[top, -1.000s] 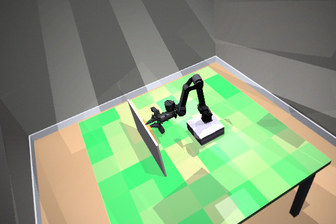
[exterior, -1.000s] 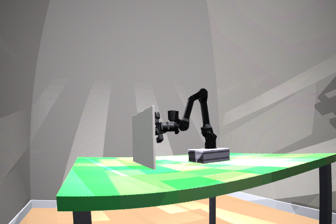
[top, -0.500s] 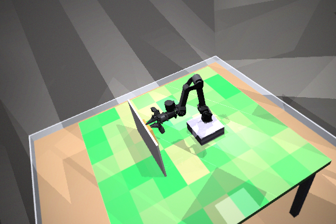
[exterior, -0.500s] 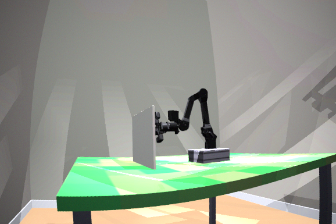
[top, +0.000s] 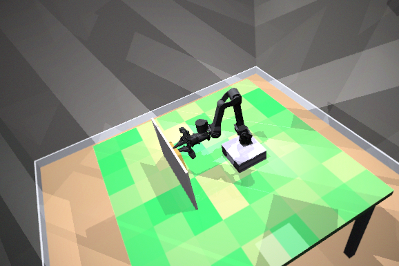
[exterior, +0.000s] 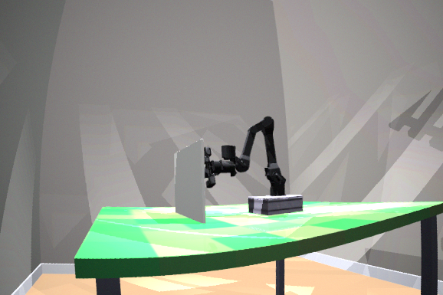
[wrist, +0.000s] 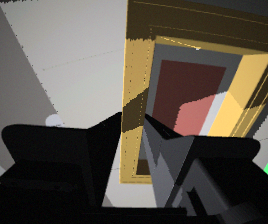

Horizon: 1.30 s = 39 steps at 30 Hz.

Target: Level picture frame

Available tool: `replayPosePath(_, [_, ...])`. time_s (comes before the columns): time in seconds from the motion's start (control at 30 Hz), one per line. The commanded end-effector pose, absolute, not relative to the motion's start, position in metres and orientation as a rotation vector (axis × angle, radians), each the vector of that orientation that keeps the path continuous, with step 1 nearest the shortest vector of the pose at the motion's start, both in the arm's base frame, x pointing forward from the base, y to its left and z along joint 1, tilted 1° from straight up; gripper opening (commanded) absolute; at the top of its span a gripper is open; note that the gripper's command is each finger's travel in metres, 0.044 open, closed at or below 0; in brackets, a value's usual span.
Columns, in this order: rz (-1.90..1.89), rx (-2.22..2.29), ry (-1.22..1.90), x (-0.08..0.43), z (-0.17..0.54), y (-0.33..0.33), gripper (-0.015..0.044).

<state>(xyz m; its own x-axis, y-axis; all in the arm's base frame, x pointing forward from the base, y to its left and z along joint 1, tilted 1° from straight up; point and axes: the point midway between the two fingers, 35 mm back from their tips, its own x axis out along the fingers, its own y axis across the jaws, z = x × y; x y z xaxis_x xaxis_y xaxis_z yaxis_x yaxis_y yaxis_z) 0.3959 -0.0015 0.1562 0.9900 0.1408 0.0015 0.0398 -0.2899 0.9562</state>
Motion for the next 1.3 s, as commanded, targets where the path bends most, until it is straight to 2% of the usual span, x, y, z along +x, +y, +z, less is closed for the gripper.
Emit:
replayPosePath(0.0, [0.111, 1.866, 0.116, 0.3959, 0.1613, -0.0014, 0.0000])
replayPosePath(1.27, [0.111, 1.866, 0.116, 0.3955, 0.1609, 0.0014, 0.0000])
